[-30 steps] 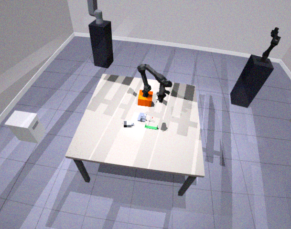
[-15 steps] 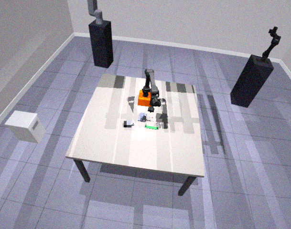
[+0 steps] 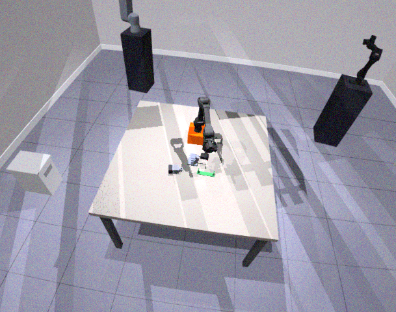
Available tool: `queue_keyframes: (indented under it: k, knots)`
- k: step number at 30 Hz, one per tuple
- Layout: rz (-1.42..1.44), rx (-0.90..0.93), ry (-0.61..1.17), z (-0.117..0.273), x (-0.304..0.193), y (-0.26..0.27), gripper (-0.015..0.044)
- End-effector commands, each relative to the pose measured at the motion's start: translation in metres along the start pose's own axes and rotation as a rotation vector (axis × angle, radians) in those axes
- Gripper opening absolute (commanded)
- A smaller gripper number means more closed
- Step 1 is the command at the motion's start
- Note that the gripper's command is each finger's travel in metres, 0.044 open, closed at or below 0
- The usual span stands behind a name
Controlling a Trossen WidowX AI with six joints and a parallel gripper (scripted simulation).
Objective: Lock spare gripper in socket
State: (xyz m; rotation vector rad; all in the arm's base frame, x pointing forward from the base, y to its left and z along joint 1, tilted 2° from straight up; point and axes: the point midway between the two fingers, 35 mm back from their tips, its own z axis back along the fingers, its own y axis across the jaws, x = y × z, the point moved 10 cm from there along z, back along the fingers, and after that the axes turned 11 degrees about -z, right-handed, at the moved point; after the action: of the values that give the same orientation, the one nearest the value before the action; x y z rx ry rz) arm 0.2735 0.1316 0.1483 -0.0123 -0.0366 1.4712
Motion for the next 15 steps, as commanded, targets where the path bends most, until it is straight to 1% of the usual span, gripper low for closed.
queue_keyframes:
  k: [1,15]
  knots:
    - [0.003,-0.016,-0.015,-0.001,0.001,-0.001,0.0300]
    - [0.003,-0.016,-0.015,-0.024,0.002,-0.004,0.0300]
